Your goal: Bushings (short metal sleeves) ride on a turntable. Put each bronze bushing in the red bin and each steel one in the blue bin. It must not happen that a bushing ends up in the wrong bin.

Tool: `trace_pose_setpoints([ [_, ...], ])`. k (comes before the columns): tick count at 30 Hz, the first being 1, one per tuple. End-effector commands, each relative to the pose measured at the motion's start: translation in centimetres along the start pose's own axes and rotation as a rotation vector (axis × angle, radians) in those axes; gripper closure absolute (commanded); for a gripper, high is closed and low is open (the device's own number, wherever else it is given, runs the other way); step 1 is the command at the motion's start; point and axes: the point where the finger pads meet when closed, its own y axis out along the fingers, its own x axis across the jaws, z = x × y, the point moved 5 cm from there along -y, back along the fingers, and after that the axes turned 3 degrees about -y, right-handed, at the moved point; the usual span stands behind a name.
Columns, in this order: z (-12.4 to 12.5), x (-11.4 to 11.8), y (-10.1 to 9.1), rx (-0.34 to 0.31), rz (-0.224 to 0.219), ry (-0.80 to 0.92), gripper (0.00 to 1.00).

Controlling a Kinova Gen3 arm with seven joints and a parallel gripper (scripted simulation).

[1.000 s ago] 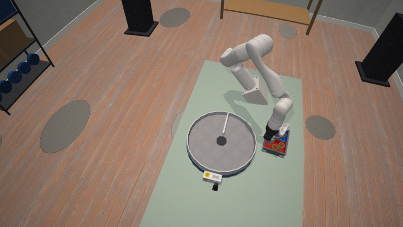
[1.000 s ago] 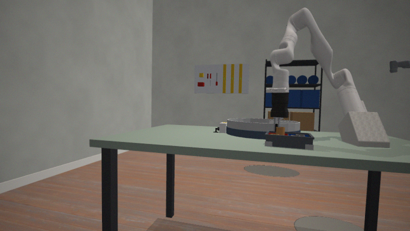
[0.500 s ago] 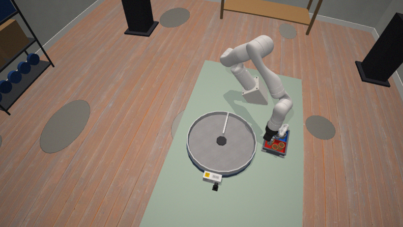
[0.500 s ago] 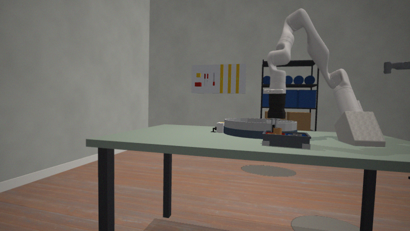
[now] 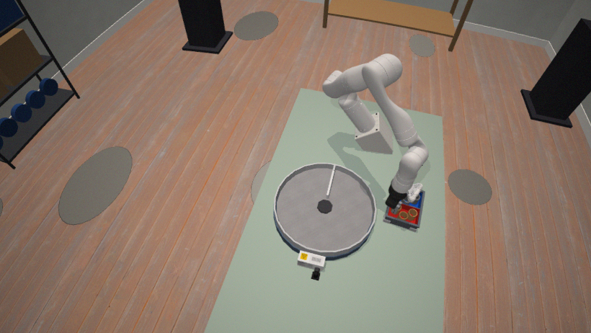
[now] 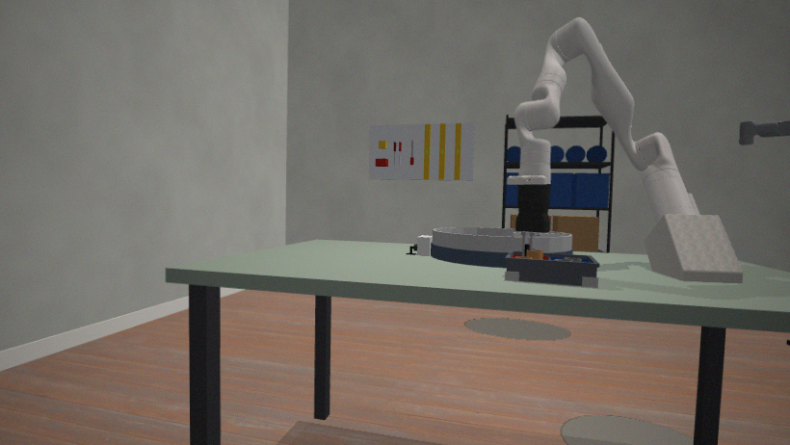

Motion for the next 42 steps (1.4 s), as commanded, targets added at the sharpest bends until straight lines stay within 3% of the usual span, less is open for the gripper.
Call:
trace_pose_setpoints([
  [1, 0.0, 0.0, 0.0, 0.000, 0.000, 0.000, 1.00],
  [20, 0.0, 0.0, 1.2, 0.000, 0.000, 0.000, 1.00],
  [39, 0.0, 0.0, 1.2, 0.000, 0.000, 0.000, 1.00],
  [40, 0.0, 0.0, 1.2, 0.000, 0.000, 0.000, 0.53],
  [42, 0.0, 0.0, 1.2, 0.000, 0.000, 0.000, 0.53],
])
